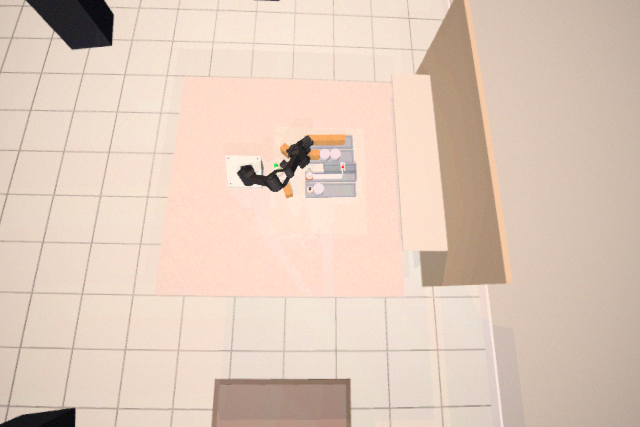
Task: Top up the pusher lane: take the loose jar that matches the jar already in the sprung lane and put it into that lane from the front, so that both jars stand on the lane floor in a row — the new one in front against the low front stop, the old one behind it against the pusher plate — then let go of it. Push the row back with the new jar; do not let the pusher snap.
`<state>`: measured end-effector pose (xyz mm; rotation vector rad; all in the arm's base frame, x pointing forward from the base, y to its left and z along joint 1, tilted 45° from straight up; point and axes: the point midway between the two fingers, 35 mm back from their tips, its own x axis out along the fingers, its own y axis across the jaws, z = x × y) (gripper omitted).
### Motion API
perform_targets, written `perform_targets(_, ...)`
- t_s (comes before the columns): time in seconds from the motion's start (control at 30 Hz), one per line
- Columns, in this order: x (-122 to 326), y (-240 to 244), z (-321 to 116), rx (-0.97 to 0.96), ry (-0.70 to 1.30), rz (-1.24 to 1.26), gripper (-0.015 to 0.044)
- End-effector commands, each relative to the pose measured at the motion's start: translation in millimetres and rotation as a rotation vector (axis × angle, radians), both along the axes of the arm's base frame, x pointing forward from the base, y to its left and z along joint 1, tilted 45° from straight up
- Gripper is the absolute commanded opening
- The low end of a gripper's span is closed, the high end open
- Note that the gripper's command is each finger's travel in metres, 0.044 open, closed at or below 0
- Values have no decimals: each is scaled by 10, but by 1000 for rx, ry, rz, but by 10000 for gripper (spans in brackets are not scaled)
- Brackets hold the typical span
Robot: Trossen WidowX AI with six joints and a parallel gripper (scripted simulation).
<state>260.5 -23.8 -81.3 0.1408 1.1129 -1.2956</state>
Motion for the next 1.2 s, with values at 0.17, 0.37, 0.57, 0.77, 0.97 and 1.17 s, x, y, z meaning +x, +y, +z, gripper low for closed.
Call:
perform_targets(0.17, -25, -24, -19, -5, 7, 5, 230)
perform_targets(0.37, -25, -24, -19, -5, 7, 5, 151)
perform_targets(0.57, -14, 13, 11, -4, 7, 6, 52)
perform_targets(0.77, 41, 342, 309, 8, 4, 11, 0)
perform_targets(0.97, 20, 648, 649, 3, 8, 7, 0)
perform_targets(1.17, 4, 718, 737, -1, 9, 5, 0)
